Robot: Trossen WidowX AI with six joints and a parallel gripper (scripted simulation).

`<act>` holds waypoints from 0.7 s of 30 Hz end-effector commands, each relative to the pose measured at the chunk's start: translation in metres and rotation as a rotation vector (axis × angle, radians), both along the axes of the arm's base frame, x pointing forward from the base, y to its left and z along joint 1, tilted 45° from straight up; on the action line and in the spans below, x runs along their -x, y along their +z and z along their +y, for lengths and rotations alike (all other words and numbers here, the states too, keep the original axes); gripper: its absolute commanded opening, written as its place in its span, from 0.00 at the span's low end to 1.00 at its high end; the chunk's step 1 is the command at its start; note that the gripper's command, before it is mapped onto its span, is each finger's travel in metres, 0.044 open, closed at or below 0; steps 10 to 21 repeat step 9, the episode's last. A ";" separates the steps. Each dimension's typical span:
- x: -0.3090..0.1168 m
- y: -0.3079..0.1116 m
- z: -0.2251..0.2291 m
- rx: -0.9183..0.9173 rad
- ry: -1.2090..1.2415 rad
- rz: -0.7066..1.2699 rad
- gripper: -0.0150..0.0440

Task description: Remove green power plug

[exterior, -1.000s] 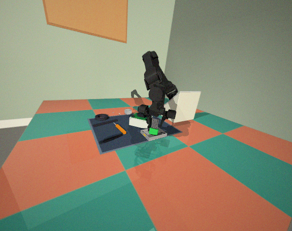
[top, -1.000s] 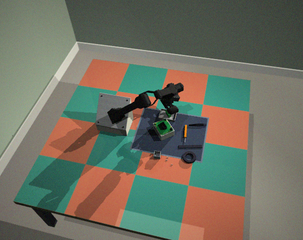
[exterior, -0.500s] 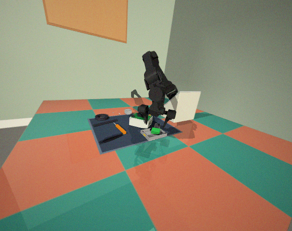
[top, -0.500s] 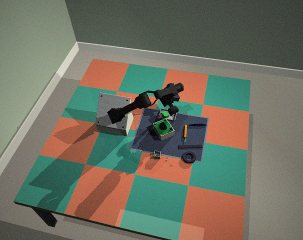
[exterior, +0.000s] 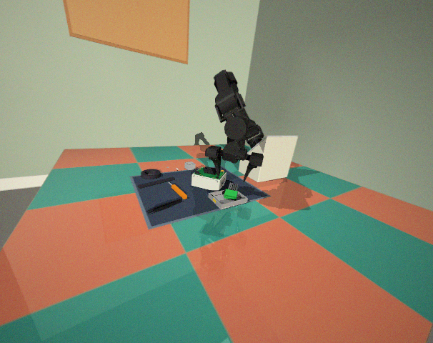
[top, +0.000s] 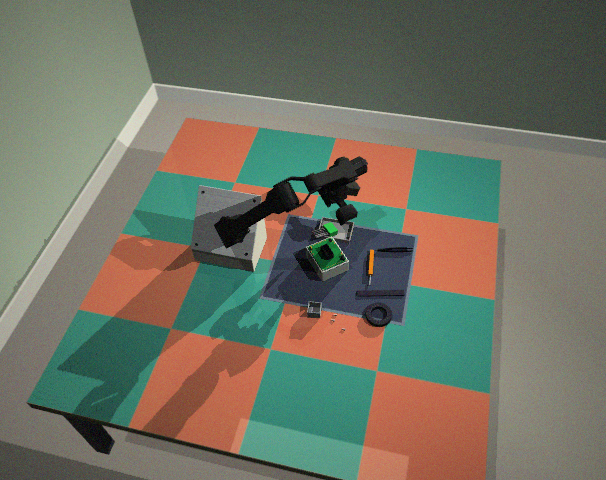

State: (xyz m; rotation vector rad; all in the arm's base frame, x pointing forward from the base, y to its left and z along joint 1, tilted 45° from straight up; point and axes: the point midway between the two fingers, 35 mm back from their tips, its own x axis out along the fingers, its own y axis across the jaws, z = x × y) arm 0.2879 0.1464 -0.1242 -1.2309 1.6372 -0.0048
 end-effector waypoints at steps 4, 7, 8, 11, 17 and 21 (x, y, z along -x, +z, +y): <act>0.003 0.034 0.033 -0.012 0.001 -0.015 1.00; 0.003 0.034 0.033 -0.012 0.001 -0.015 1.00; 0.003 0.034 0.033 -0.012 0.001 -0.015 1.00; 0.003 0.034 0.033 -0.012 0.001 -0.015 1.00; 0.003 0.034 0.033 -0.012 0.001 -0.015 1.00; 0.003 0.034 0.033 -0.012 0.001 -0.015 1.00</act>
